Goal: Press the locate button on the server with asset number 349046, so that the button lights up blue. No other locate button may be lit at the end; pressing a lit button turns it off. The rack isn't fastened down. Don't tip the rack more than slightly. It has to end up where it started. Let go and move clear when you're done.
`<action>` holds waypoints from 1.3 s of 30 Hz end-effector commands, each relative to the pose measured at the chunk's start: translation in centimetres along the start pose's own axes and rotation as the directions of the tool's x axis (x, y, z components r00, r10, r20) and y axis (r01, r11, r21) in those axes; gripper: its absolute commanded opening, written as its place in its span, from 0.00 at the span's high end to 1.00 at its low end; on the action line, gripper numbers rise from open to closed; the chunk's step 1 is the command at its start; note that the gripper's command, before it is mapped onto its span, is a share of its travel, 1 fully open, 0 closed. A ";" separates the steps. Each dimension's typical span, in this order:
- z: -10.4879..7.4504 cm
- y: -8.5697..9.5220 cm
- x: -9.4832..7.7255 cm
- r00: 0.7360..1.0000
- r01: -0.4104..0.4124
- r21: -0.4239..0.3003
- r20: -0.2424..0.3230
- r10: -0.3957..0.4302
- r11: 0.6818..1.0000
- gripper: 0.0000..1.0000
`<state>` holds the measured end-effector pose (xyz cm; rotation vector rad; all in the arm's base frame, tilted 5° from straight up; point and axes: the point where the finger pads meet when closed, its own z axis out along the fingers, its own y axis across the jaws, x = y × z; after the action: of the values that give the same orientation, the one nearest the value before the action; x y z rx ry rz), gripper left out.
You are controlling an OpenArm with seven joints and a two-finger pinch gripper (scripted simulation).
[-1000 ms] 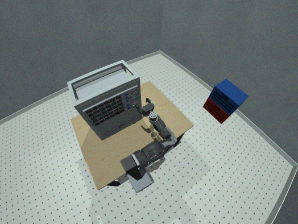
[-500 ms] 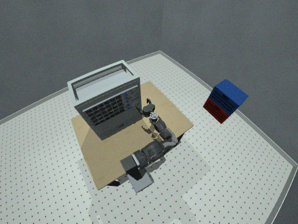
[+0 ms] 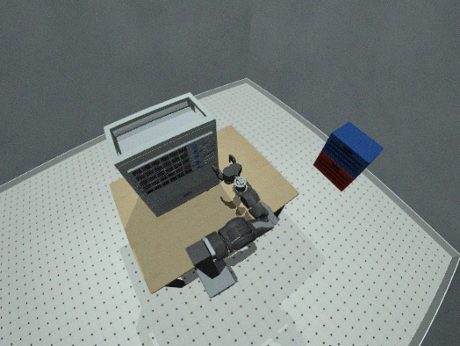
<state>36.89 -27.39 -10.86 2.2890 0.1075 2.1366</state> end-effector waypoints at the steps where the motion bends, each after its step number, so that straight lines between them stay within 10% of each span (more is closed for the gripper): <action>1: -0.3 0.1 0.4 1.000 0.002 -0.005 -0.008 -0.002 1.000 0.40; 39: -3.5 0.2 -0.1 0.997 0.071 -0.017 0.030 -0.070 0.997 0.40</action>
<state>33.43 -27.70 -10.80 2.2773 0.1580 2.0740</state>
